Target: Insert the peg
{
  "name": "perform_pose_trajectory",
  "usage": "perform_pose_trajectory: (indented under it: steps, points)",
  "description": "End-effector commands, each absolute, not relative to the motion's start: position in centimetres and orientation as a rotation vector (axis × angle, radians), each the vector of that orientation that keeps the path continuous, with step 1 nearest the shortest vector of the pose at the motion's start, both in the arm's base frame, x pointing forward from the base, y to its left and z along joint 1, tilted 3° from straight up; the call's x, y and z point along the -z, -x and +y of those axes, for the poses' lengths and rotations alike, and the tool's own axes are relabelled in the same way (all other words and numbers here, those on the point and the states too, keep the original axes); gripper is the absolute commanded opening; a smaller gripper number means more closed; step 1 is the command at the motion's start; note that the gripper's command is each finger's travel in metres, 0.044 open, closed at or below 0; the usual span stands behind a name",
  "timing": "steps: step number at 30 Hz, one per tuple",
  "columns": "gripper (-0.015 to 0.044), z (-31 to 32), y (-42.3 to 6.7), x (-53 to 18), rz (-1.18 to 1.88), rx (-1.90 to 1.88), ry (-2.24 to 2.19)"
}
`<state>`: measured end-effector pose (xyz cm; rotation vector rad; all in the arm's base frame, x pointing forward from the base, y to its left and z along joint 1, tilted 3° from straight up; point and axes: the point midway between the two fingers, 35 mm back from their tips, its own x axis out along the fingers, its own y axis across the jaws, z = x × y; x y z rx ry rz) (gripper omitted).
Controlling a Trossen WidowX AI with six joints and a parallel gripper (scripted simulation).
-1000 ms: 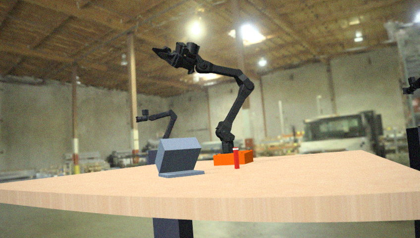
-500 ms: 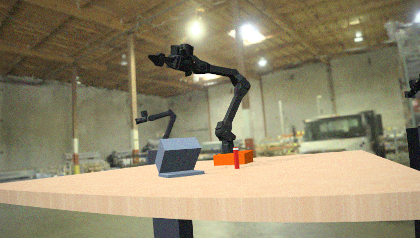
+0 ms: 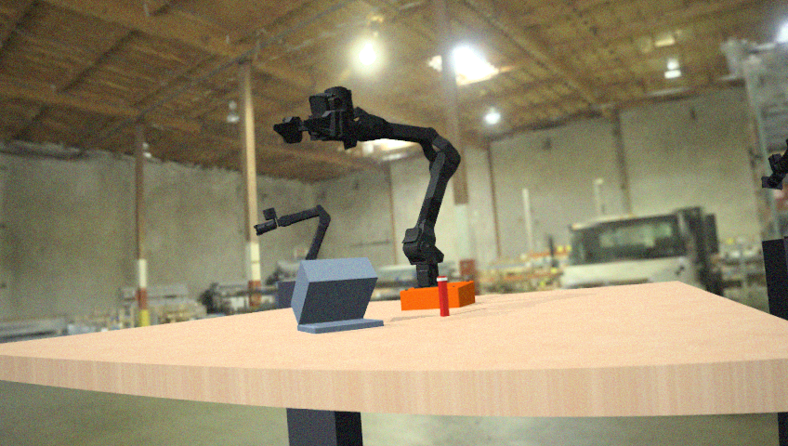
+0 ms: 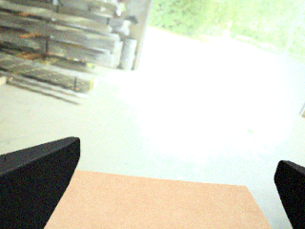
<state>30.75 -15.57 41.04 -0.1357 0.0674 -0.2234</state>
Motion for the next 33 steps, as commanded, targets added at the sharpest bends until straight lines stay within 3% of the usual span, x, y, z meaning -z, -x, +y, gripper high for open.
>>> perform_pose_trajectory:
  steps: [1, 33]
  points:
    - [0.0440, -14.8, -32.1, -39.4, 0.117, 0.192, 0.051]
    - [0.0440, -4.1, -38.0, -26.4, 0.635, 0.084, -0.492]
